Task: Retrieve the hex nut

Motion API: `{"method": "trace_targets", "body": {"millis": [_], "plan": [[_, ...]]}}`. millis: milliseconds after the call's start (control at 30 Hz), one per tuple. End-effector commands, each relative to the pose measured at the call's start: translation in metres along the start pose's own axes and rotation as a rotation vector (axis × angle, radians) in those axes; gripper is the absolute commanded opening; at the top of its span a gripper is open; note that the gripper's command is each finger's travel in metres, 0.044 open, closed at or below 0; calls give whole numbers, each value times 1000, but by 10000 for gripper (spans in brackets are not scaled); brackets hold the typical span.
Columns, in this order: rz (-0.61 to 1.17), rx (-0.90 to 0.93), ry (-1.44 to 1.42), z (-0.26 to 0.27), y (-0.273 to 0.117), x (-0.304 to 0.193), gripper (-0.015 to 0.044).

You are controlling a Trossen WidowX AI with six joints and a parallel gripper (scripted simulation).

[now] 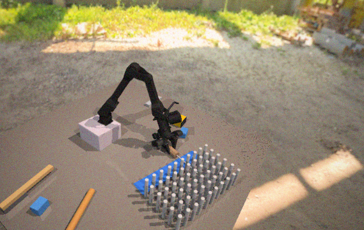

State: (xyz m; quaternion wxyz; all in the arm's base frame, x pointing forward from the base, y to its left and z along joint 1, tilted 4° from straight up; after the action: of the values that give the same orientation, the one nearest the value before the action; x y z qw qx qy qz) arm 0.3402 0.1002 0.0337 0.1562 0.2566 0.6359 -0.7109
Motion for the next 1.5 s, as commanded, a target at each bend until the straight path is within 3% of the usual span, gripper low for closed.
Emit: {"method": "trace_targets", "body": {"millis": [0, 1467], "plan": [[1, -1, 4, -1, -2, 3, 0], [-3, -2, 4, -9, -22, 32, 0]]}}
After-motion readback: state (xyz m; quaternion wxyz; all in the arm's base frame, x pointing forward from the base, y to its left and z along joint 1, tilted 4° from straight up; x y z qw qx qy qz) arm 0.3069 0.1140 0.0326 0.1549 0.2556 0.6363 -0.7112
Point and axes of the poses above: the point midway between the two fingers, 35 mm back from their tips, its own y axis out along the fingers, its own z axis across the jaws, x = y × z, the point moved 9 cm from there along -y, back along the fingers, and after that the axes turned 15 degrees about -y, right-handed, at the moved point
